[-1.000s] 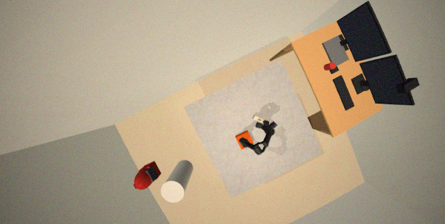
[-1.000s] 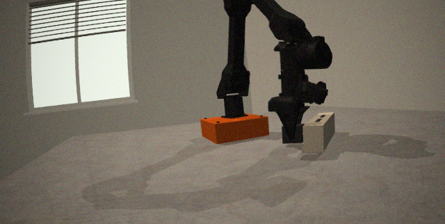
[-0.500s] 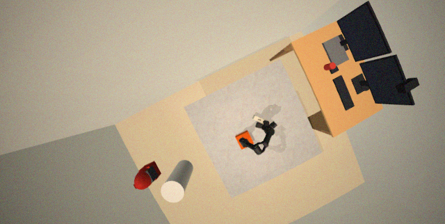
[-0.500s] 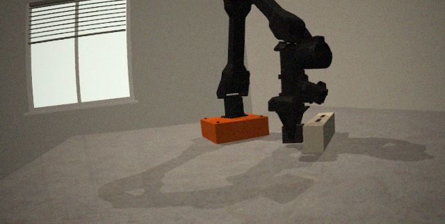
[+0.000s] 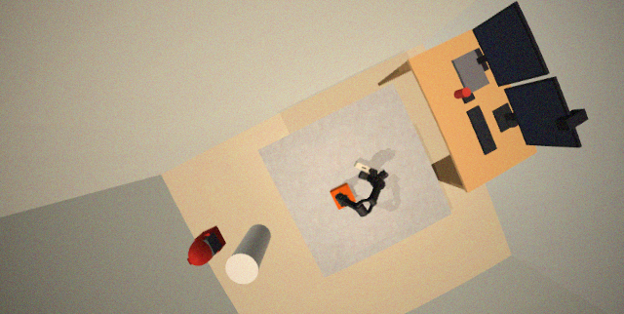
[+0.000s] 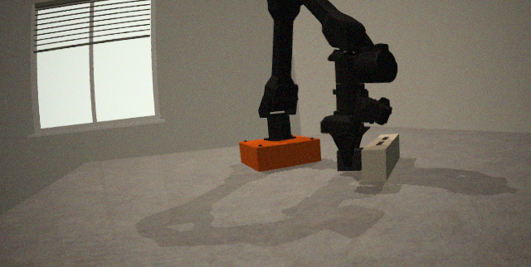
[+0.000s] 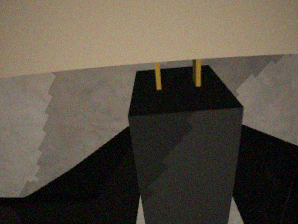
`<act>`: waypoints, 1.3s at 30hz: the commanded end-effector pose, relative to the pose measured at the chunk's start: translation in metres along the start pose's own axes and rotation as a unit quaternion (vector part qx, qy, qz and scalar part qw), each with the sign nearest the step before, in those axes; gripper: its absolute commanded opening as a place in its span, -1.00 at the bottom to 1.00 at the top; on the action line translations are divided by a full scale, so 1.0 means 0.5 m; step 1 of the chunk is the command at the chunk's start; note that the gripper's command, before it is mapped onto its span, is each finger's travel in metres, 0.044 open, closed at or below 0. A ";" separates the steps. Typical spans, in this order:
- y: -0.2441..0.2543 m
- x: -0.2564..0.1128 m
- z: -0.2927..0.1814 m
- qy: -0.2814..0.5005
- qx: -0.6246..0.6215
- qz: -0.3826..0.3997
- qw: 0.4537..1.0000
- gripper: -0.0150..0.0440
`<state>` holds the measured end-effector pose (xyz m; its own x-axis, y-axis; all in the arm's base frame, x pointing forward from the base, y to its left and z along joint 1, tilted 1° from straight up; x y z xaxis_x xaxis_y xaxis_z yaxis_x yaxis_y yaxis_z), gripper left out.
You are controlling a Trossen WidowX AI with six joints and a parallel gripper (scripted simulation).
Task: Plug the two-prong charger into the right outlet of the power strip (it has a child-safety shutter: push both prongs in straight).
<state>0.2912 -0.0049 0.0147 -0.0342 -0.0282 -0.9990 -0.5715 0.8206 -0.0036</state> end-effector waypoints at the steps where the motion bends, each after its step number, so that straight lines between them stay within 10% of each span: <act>1: -0.004 -0.005 0.005 -0.003 0.003 -0.003 1.000 -0.49; 39: -0.005 -0.006 0.015 -0.004 0.003 -0.003 1.000 -0.49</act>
<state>0.2963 -0.0029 0.0158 -0.0302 -0.0284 -0.9991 -0.5727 0.8198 -0.0060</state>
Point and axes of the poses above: the point midway between the two fingers, 35 mm back from their tips, its own x axis out along the fingers, its own y axis across the jaws, z = x × y, the point moved 1 cm from there along -x, back along the fingers, and after that the axes turned 3 degrees about -x, right-handed, at the moved point
